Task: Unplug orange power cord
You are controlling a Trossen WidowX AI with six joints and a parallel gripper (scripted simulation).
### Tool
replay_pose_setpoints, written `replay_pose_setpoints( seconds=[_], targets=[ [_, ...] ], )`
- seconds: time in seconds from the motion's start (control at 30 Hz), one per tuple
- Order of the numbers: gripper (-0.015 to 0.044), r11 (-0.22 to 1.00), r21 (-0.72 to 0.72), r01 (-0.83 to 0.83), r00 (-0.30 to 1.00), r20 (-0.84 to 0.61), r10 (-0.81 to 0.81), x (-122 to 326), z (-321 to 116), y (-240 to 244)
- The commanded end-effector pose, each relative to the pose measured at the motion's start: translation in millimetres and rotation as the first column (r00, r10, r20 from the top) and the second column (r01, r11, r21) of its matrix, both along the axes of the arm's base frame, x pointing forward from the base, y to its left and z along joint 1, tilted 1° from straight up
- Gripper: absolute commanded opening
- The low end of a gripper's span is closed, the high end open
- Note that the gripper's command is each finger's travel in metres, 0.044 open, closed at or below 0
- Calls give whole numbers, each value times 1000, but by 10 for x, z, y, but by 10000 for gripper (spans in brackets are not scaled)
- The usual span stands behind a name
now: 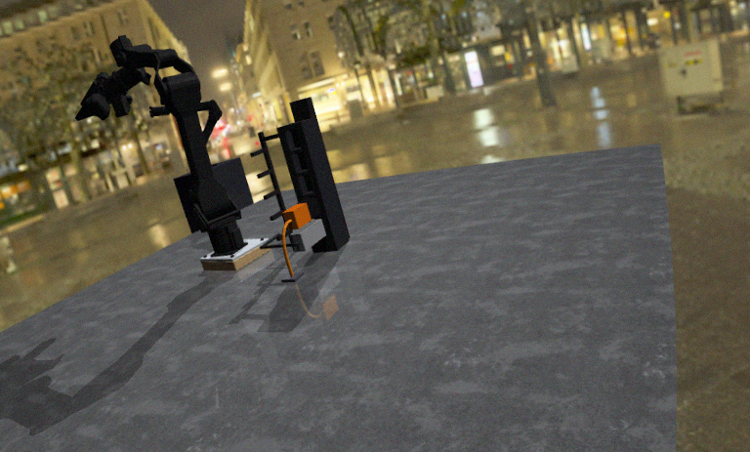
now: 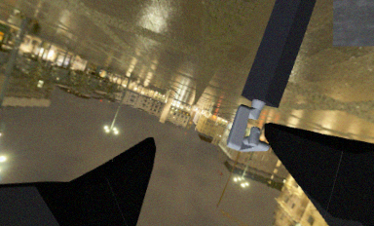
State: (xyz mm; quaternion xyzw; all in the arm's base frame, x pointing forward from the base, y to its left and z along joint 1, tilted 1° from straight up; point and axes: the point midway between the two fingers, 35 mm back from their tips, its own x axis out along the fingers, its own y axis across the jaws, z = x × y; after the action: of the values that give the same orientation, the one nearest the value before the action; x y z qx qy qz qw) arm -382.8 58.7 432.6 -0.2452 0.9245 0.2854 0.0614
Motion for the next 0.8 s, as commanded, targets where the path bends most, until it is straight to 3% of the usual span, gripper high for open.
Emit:
replay_pose_setpoints(
  seconds=[0.0, 0.27, 0.77],
  targets=[
    [374, 1000, 2, 7, 1000, 0, -7, 2, -5, 27],
    [164, 942, 114, 317, 947, 8, -320, 281, -214, 1175],
    [160, 591, 330, 737, 615, 36, -788, 1724, -622, 2905]
  ],
)
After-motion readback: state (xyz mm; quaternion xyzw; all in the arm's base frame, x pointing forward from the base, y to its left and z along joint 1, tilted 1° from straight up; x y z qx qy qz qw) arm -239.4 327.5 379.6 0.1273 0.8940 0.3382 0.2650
